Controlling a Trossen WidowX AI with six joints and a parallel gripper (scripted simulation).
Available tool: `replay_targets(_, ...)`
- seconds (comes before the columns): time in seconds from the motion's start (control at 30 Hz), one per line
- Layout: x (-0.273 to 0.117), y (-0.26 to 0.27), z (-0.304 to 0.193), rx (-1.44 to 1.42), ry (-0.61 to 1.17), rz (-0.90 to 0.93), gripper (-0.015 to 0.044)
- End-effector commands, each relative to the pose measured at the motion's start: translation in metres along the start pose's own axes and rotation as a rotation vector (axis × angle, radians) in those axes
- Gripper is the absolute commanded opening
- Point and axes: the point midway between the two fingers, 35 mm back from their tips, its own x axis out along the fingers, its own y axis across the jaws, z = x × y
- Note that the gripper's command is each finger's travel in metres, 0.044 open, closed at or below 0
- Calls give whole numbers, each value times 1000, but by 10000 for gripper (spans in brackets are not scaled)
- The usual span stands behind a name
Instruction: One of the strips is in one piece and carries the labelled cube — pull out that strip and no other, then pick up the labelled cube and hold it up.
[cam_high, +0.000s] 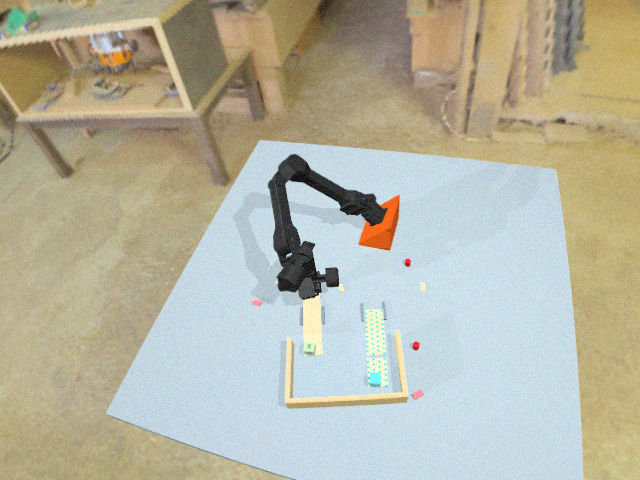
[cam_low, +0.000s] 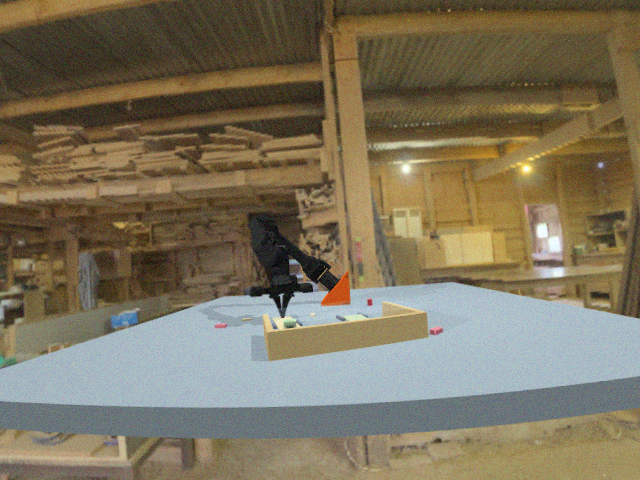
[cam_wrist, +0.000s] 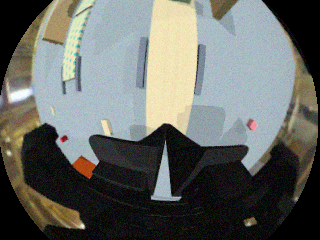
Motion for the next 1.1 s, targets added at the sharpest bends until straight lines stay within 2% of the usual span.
replay_targets(0.0, 7, 2, -12, -7, 25, 11, 0)
replay_targets(1.07, 6, 4, -62, -9, 27, 10, 0)
